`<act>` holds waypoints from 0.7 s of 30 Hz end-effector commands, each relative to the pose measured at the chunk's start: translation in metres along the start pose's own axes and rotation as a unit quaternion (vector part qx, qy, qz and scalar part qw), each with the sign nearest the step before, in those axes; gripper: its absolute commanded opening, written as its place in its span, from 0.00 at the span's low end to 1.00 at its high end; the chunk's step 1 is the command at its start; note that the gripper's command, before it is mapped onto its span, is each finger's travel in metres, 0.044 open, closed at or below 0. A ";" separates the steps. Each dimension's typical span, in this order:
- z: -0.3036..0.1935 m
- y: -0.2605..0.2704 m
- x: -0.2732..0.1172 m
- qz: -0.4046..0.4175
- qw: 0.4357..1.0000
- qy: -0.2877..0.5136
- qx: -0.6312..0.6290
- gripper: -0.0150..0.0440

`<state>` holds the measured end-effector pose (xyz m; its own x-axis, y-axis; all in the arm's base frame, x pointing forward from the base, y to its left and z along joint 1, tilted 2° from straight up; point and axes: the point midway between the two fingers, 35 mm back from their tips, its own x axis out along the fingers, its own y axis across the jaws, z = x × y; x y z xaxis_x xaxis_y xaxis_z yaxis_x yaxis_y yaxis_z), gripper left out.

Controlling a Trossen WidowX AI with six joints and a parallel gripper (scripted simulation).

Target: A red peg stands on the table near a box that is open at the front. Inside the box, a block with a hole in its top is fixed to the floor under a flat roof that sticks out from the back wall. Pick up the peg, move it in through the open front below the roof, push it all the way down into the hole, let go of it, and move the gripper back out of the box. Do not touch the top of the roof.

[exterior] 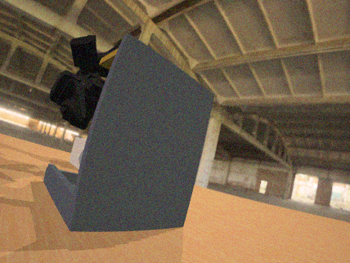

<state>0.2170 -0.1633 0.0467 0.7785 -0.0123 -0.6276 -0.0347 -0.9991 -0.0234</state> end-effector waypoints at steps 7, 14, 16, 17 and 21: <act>-0.008 -0.007 -0.029 0.003 1.000 0.007 -0.005 1.00; -0.009 -0.010 -0.036 0.004 1.000 0.008 -0.005 1.00; -0.009 -0.010 -0.036 0.004 1.000 0.008 -0.005 1.00; -0.009 -0.010 -0.036 0.004 1.000 0.008 -0.005 1.00; -0.009 -0.010 -0.036 0.004 1.000 0.008 -0.005 1.00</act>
<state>0.1947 -0.1534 0.0732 0.7838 -0.0172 -0.6208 -0.0386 -0.9990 -0.0211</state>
